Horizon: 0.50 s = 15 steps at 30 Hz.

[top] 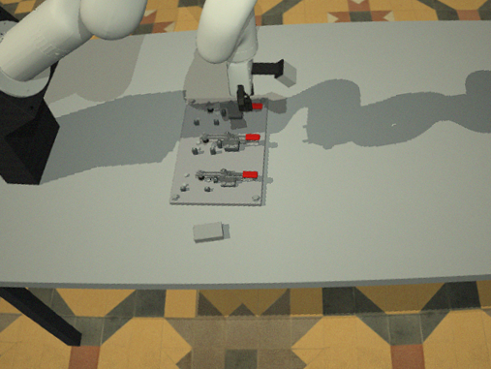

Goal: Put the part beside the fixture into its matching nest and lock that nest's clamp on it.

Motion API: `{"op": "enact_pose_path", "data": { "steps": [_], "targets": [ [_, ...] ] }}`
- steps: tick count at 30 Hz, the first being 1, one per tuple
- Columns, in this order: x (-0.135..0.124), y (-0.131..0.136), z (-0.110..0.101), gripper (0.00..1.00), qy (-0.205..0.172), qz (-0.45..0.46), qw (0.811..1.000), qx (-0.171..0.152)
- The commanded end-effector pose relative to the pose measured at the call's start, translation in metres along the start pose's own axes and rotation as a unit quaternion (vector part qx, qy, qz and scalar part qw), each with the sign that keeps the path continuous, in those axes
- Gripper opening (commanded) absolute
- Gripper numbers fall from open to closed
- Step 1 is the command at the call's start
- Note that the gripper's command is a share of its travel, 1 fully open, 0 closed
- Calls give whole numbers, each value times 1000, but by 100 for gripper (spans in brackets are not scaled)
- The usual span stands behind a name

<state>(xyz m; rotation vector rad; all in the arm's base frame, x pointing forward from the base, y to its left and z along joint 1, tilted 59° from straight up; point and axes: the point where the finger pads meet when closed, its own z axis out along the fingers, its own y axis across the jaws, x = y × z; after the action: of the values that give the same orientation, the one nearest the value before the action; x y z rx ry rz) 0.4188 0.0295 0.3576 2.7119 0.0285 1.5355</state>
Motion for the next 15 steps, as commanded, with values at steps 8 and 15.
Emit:
{"op": "enact_pose_path", "data": {
  "steps": [8, 15],
  "targets": [
    [1, 0, 20, 47, 1, 0, 1000, 0],
    [1, 0, 46, 47, 1, 0, 1000, 0]
  ]
}}
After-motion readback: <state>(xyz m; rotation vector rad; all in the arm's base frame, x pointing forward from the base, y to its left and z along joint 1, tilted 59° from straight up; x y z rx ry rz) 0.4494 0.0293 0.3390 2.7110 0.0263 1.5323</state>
